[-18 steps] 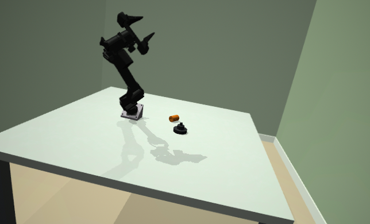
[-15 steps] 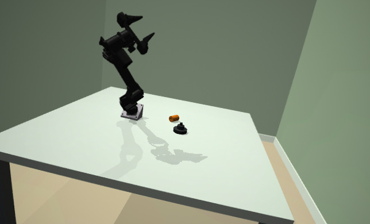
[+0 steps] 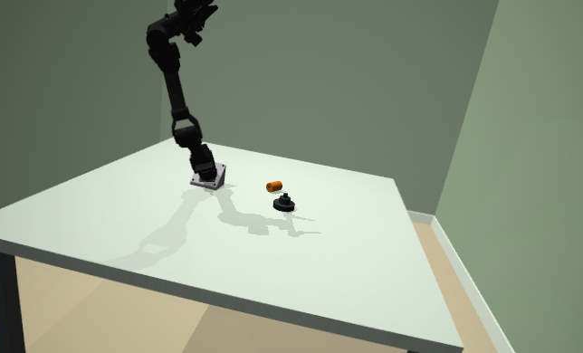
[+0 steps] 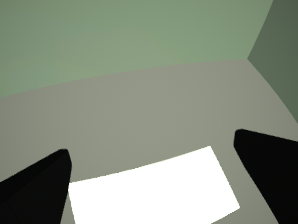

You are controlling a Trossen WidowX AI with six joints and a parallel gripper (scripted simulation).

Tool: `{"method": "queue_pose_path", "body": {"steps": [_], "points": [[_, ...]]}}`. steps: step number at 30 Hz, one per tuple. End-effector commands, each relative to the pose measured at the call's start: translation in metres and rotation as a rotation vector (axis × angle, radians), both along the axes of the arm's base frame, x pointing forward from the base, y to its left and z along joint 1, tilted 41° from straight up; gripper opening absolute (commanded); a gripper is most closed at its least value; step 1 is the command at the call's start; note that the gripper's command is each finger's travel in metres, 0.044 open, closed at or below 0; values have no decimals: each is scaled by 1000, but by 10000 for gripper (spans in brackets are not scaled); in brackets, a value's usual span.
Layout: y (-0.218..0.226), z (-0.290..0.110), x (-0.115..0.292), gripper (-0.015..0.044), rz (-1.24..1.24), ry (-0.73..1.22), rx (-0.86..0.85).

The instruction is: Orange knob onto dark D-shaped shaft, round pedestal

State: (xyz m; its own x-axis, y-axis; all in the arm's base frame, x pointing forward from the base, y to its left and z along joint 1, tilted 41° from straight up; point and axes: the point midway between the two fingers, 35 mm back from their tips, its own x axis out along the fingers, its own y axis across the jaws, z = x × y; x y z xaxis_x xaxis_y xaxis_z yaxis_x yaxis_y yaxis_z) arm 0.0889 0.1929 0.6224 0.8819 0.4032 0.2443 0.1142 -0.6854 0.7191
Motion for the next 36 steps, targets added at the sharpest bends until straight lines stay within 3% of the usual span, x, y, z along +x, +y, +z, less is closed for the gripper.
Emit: {"method": "queue_pose_path", "body": {"steps": [1, 11, 19, 27, 36], "points": [[63, -27, 8, 440, -127, -194, -393], [154, -115, 72, 440, -266, -410, -1086], [193, -205, 131, 440, -228, -513, -1618], [192, -308, 193, 440, -73, -486, -2104], [144, -427, 249, 440, 287, -370, -2578]]}}
